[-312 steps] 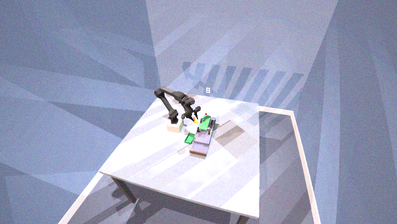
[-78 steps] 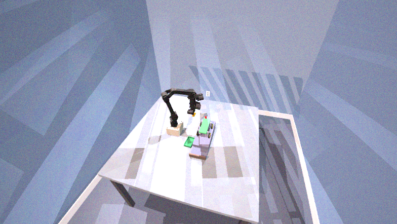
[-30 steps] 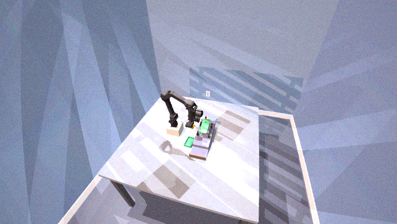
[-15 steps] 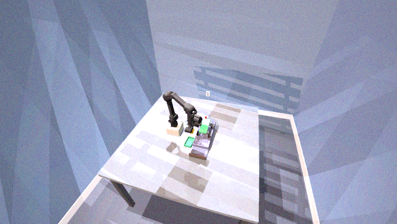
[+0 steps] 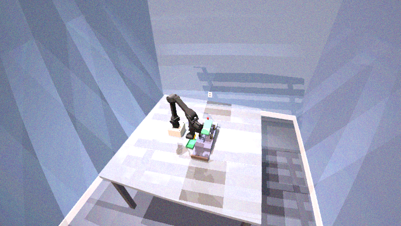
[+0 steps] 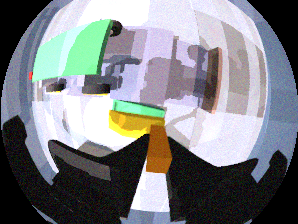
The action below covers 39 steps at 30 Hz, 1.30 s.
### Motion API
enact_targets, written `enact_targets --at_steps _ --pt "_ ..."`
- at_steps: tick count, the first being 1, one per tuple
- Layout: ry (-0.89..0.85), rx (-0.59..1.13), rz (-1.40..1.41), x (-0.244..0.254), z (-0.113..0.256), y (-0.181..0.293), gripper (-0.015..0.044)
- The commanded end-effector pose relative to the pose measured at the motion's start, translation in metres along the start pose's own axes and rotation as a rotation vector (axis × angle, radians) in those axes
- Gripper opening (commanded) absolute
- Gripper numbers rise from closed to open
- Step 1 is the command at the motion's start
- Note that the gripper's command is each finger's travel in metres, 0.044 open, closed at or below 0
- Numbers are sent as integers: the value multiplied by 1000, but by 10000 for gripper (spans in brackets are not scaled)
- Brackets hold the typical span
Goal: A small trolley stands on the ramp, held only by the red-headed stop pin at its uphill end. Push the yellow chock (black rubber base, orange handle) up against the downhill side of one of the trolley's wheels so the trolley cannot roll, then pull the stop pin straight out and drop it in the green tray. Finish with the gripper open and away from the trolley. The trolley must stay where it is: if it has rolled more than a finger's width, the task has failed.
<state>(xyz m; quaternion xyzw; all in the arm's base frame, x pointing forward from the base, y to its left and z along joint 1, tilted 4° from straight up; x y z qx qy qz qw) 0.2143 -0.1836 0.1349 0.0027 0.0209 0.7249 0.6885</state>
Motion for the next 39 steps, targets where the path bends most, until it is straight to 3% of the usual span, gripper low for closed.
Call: enact_targets --at_steps 1,20,39 --pt "-55 -17 2 -7 1 0 0" --pt "-69 -23 2 -17 -5 -28 0" --pt "-69 -23 2 -15 -57 -30 0"
Point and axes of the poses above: the point midway between the two fingers, 35 mm back from their tips, its own z axis back along the fingers, its own x axis across the jaws, y = z × x, the point moved 3 cm from there along z, back along the fingers, and after that the axes turned 12 degrees about z, right-handed, at the moved point
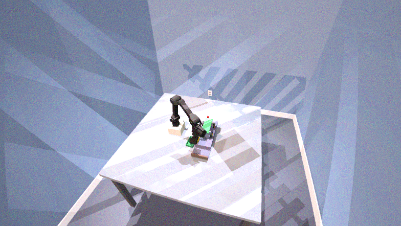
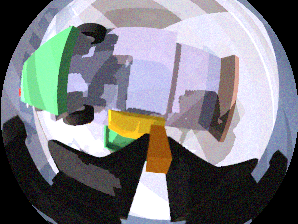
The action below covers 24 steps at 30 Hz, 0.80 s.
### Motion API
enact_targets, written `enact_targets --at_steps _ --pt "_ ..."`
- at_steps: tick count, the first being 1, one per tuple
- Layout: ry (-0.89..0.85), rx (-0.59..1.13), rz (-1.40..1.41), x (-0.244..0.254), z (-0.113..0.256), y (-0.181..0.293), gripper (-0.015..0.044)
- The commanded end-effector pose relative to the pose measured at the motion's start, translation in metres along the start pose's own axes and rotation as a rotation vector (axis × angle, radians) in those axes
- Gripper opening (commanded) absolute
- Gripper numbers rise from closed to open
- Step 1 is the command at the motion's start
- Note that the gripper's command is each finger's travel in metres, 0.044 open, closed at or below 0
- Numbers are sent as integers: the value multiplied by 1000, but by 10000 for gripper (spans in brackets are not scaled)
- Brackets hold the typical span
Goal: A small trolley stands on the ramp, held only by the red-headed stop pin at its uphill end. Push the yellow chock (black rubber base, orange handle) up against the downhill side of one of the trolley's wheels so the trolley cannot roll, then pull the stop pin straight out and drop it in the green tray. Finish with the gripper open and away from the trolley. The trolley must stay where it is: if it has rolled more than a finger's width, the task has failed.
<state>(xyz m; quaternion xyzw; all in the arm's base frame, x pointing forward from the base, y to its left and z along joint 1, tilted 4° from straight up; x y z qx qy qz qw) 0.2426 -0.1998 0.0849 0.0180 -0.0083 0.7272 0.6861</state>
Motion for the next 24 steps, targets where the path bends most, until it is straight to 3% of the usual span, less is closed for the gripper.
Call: enact_targets --at_steps 1,24 --pt "-6 -2 -5 1 -10 0 0" --pt "-8 -2 -5 18 -19 -2 0"
Point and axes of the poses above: the point midway between the two fingers, 35 mm back from their tips, its own z axis back along the fingers, its own x axis across the jaws, y = z × x, the point moved 3 cm from there along z, back along the fingers, and after that the axes turned 12 degrees about z, right-handed, at the moved point
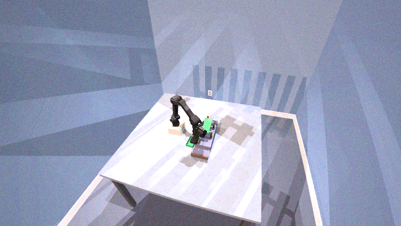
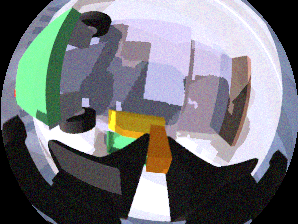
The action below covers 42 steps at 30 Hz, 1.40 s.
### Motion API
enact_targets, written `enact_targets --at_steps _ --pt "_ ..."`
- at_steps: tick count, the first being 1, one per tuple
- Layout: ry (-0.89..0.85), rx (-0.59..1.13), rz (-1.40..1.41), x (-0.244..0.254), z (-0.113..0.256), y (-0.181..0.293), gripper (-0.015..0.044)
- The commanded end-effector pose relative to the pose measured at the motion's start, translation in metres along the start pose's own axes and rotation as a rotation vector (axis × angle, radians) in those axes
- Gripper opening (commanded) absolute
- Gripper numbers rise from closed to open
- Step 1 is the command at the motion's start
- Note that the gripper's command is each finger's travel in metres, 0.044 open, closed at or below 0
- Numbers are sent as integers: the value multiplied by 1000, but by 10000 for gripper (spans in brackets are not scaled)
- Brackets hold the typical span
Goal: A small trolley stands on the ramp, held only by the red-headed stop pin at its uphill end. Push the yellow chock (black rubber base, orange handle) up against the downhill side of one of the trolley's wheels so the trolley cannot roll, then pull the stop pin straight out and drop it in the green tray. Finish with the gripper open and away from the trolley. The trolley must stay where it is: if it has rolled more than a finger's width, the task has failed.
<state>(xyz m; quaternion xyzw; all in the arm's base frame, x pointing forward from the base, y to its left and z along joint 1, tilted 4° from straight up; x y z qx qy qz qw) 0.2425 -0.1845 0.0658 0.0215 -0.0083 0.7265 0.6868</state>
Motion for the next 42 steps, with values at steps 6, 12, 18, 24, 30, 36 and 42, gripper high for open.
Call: enact_targets --at_steps 6,12,18,24,30,36,42 --pt "-3 -7 -3 10 0 -2 0" --pt "-4 -7 -3 15 0 -3 0" --pt "-4 -7 -3 21 0 -4 0" --pt "-5 -7 -3 27 0 -5 0" --pt "1 -1 -2 24 0 -4 0" --pt "1 -1 -2 24 0 -4 26" --pt "1 -1 -2 24 0 -4 184"
Point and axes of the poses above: the point midway between the two fingers, 35 mm back from their tips, its own z axis back along the fingers, its own x axis across the jaws, y = z × x, the point moved 3 cm from there along z, back along the fingers, and after that the axes turned 12 degrees about z, right-handed, at the moved point
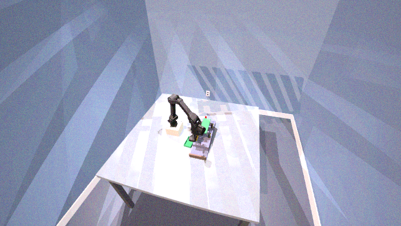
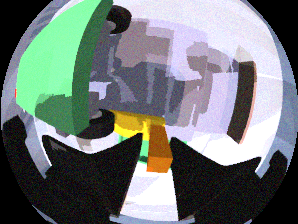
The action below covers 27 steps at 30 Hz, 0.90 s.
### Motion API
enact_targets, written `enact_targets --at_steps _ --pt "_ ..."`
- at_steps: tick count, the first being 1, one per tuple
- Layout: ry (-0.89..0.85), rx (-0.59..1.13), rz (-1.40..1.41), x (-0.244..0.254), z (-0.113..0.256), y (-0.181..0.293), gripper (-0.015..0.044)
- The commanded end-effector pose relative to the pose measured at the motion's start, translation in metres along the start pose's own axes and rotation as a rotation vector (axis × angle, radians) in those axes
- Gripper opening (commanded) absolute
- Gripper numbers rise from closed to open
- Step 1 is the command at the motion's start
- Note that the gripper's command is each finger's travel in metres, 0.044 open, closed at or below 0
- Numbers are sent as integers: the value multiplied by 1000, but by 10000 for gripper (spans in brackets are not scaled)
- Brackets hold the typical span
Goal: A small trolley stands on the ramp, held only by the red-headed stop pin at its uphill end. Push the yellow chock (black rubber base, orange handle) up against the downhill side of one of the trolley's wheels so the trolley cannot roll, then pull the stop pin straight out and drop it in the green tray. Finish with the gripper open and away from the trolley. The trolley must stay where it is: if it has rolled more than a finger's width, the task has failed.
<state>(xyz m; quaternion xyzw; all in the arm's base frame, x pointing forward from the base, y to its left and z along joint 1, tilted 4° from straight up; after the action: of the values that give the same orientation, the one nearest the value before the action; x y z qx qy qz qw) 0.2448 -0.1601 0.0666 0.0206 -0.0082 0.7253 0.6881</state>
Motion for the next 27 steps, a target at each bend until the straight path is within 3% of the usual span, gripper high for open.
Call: enact_targets --at_steps 1,20,24,27 --pt "0 0 2 0 0 0 190" --pt "-5 -6 0 -1 60 1 190" --pt "-4 3 -5 -1 51 2 295" --pt "15 -26 -76 -1 62 2 216"
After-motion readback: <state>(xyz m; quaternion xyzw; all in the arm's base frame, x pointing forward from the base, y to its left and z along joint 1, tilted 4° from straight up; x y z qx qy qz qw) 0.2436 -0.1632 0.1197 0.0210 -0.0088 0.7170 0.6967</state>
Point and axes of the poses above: the point midway between the two fingers, 35 mm back from their tips, its own z axis back along the fingers, its own x axis across the jaws, y = z × x, the point moved 3 cm from there along z, back along the fingers, and after that the axes turned 12 degrees about z, right-handed, at the moved point
